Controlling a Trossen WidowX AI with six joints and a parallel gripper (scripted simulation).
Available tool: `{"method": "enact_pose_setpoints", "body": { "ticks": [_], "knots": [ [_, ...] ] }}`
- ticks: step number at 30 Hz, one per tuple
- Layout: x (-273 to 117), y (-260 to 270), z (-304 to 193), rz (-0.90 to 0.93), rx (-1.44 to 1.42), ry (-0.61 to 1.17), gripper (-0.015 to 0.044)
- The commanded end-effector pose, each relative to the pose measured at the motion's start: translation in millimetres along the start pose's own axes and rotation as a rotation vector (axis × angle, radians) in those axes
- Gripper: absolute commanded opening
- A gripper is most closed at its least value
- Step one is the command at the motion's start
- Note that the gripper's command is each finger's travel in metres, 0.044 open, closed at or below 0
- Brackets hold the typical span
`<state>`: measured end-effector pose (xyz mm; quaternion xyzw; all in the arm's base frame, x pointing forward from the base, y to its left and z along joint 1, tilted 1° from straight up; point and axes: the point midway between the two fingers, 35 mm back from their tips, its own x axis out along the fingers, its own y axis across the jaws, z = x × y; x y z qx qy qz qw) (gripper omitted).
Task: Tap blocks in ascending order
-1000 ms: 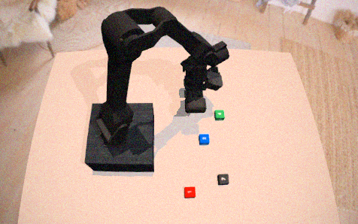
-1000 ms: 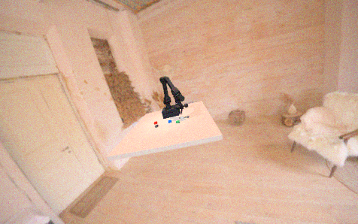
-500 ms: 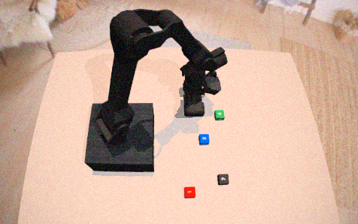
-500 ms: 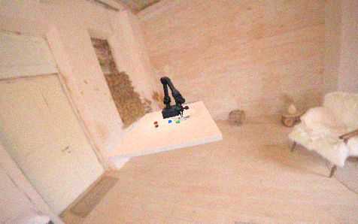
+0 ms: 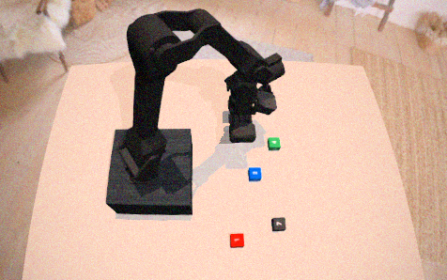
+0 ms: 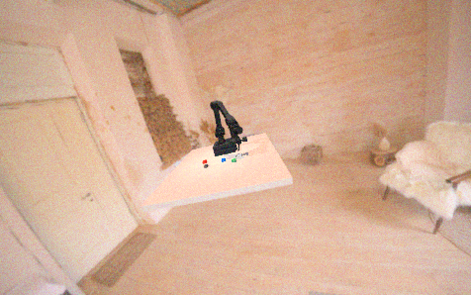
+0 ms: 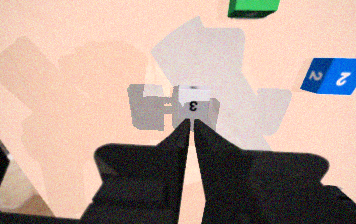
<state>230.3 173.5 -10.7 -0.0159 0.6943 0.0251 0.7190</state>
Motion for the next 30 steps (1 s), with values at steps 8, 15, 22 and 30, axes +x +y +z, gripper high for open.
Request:
{"method": "enact_pose_setpoints", "body": {
  "ticks": [8,15,22,30],
  "knots": [
    [-85.7,0.5,1.2,-0.002,0.002,-0.006,0.0020],
    [-88.5,-9.3,38.9,-0.003,0.002,-0.009,0.0020],
    [-88.1,-42.5,105.2,-0.006,0.002,-0.014,0.0020],
    [-57.8,-41.9,107.9,-0.006,0.002,-0.015,0.0020]
  ]
}}
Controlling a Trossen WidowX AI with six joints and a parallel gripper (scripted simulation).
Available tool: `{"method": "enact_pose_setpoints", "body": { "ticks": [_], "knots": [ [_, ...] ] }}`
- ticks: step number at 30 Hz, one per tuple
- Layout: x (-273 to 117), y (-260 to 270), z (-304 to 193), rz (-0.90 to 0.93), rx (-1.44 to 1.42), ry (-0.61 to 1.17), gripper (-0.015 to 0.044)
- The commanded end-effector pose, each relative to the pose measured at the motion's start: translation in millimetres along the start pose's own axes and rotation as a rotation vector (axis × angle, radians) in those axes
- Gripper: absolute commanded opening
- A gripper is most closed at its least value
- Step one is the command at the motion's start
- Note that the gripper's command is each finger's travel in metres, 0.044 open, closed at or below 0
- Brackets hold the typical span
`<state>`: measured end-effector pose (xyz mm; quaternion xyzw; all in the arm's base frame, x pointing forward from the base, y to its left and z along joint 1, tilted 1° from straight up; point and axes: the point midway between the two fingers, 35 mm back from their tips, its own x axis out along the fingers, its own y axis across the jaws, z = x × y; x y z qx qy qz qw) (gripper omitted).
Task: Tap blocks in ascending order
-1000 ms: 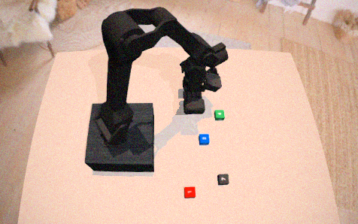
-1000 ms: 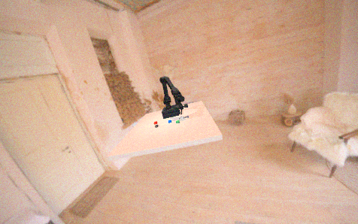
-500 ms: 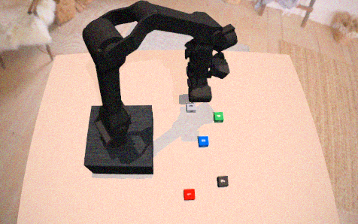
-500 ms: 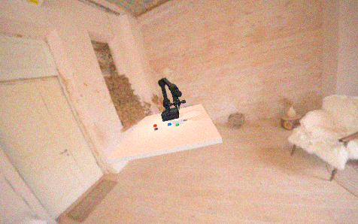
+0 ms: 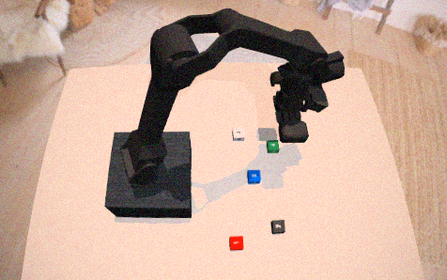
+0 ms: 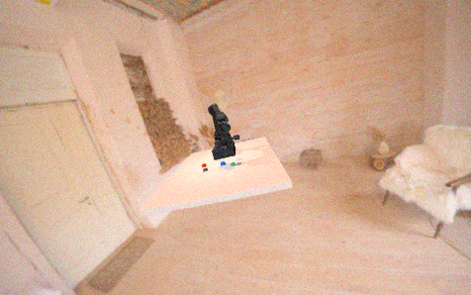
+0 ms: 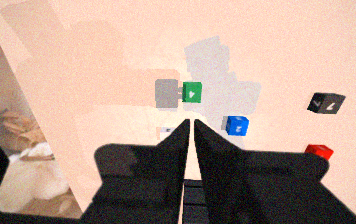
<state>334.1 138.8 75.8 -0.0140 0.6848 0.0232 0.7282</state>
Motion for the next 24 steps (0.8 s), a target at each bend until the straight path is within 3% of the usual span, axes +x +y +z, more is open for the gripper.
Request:
{"method": "enact_pose_setpoints", "body": {
  "ticks": [1,4,24],
  "knots": [
    [47.0,-2.3,2.3,-0.005,-0.003,0.012,0.0020],
    [76.4,-3.4,-0.6,-0.005,-0.003,0.012,0.0020],
    [97.8,-3.4,-0.7,-0.005,-0.003,0.012,0.0020]
  ]
}}
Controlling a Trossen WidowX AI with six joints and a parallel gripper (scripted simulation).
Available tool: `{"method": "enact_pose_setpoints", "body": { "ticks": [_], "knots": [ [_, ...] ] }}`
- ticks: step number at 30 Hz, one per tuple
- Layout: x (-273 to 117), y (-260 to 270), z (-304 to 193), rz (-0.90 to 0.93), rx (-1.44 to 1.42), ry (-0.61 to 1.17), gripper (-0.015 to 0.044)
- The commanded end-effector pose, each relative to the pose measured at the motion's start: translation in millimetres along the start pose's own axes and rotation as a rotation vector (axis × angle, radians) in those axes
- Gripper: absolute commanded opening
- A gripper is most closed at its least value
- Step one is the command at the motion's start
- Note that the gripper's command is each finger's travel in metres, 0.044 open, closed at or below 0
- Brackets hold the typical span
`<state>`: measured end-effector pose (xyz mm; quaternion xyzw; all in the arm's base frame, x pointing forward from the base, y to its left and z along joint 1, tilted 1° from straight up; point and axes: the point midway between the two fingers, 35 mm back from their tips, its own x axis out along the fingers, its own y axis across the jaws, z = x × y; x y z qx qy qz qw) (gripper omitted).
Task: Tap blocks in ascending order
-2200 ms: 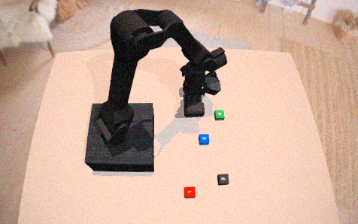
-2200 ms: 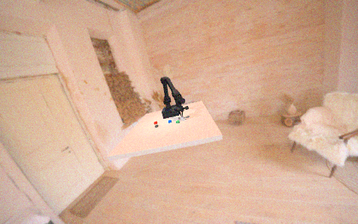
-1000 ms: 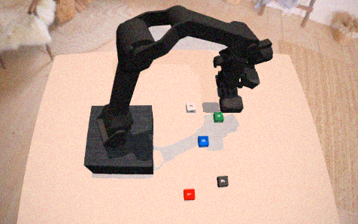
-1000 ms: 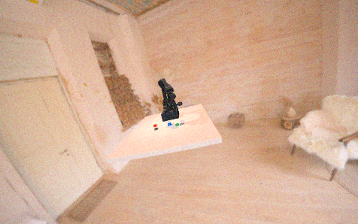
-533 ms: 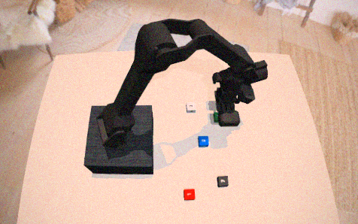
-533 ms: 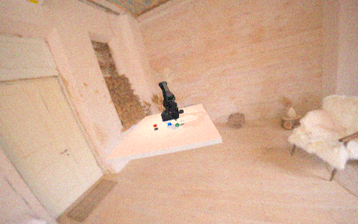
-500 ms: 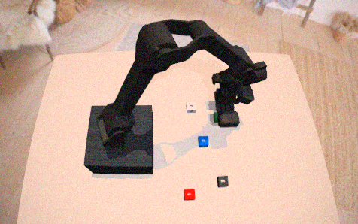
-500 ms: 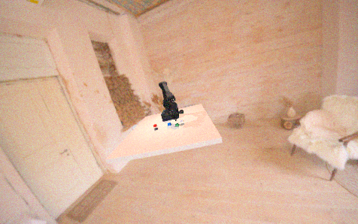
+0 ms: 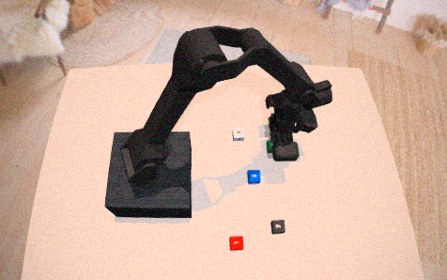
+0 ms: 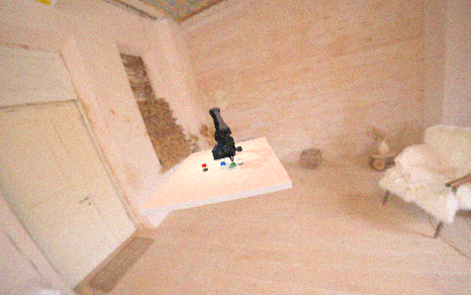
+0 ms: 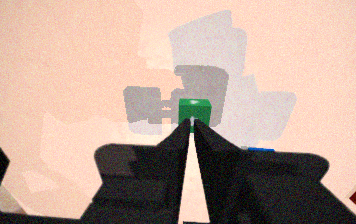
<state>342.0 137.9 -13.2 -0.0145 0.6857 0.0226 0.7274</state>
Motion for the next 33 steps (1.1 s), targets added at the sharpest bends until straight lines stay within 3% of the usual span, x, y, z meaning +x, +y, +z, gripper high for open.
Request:
{"method": "enact_pose_setpoints", "body": {
  "ticks": [1,14,18,24,29,33],
  "knots": [
    [10.2,-1.2,-3.2,-0.004,-0.003,0.010,0.0020],
    [17.2,-1.3,-3.5,-0.004,-0.003,0.010,0.0020],
    [-12.9,-1.1,-3.0,-0.004,-0.003,0.010,0.0020],
    [-16.1,-1.0,-2.6,-0.004,-0.003,0.010,0.0020],
    [-90.6,-0.6,-1.5,-0.004,-0.003,0.010,0.0020],
    [-94.0,-0.7,-1.9,-0.004,-0.003,0.010,0.0020]
  ]
}}
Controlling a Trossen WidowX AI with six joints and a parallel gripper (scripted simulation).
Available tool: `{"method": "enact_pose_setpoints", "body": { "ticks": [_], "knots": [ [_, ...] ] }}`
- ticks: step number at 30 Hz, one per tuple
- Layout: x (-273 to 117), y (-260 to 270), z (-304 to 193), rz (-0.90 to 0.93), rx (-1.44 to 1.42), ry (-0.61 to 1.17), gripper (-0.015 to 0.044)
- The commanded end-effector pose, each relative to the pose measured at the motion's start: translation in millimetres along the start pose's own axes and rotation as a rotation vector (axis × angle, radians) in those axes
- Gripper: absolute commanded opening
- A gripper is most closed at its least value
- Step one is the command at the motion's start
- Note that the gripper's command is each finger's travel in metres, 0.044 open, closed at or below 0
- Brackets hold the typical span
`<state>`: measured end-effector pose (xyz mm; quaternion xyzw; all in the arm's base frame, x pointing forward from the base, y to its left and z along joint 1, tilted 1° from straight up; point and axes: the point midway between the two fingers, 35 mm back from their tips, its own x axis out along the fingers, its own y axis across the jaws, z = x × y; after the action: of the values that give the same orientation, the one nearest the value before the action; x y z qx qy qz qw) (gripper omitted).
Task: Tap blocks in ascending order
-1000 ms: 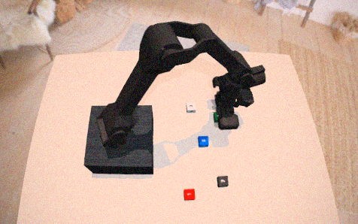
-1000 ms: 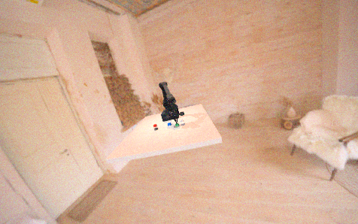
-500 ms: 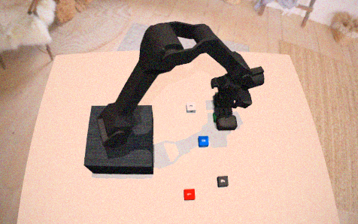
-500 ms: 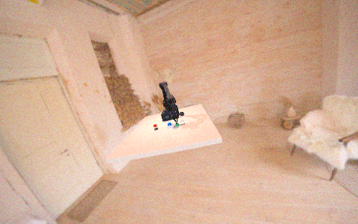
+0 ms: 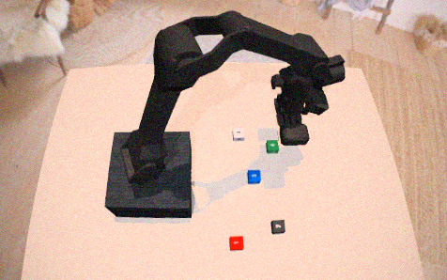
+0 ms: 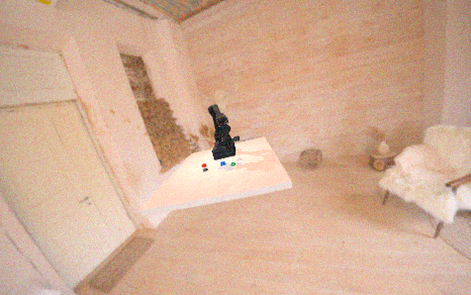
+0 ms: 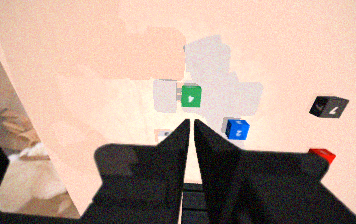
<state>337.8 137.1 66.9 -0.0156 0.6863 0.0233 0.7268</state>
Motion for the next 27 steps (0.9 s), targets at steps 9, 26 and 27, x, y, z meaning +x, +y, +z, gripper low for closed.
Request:
{"method": "enact_pose_setpoints", "body": {
  "ticks": [9,26,27],
  "knots": [
    [-14.1,-92.2,10.1,-0.011,-0.001,0.008,0.0020],
    [13.7,-230.5,-14.7,-0.023,-0.002,0.009,0.0020],
    [35.1,-230.9,-15.0,-0.023,-0.002,0.009,0.0020]
  ]
}}
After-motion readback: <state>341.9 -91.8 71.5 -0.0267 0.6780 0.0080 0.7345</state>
